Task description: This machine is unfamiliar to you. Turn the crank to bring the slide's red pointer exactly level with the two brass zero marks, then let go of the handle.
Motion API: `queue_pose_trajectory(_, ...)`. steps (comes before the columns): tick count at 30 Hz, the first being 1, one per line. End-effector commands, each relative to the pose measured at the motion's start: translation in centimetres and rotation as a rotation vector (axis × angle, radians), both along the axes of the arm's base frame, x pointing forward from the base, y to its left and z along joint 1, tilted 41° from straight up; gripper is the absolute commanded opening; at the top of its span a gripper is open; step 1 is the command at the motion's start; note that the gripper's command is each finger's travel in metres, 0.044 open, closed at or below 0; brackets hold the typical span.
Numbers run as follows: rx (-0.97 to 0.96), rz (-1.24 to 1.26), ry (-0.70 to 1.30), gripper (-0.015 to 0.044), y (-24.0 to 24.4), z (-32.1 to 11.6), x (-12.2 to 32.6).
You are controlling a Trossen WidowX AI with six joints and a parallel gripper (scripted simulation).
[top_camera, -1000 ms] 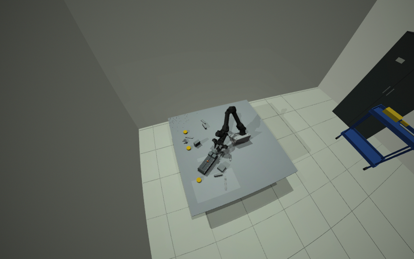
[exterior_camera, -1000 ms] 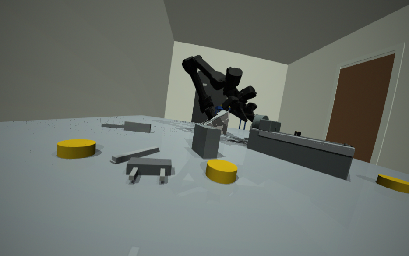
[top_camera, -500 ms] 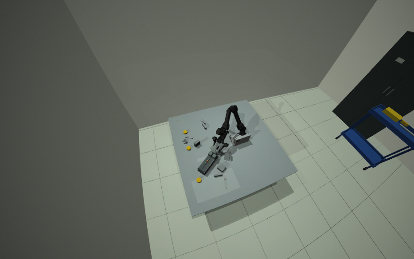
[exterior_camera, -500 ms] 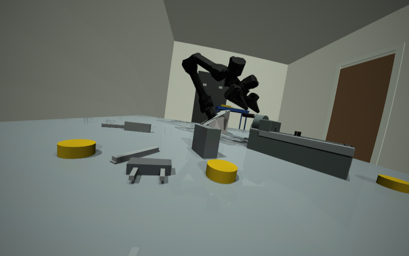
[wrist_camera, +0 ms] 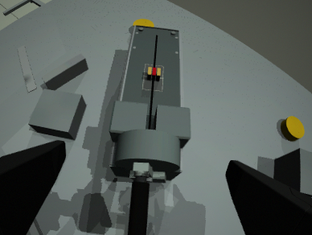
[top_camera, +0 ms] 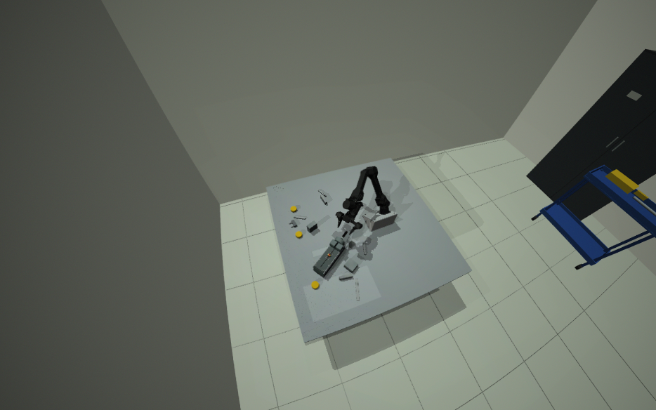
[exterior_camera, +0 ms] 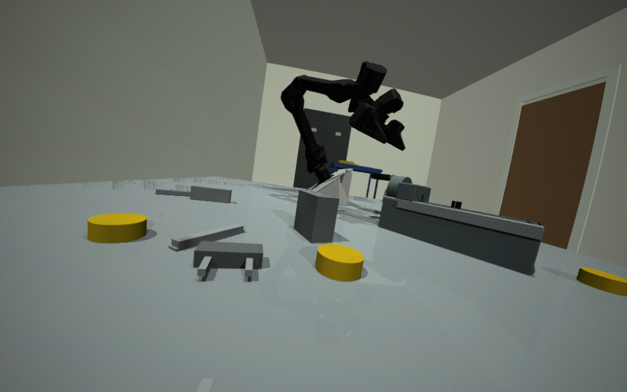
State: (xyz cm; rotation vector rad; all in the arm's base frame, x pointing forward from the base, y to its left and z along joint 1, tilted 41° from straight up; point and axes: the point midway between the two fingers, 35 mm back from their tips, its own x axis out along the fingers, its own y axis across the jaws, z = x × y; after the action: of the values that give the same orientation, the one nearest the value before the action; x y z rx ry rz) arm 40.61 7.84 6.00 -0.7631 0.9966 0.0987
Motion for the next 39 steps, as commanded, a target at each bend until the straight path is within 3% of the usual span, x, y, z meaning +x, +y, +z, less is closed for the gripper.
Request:
queue_pose_trajectory(1,0.002,-0.047,-0.003,0.044,0.6,-0.4,1.3)
queue_pose_trajectory(24,0.034,-0.349,-0.111,0.044,4.2,-4.4,9.3)
queue_pose_trajectory(39,0.033,-0.357,-0.116,0.044,1.1,-8.4,9.0)
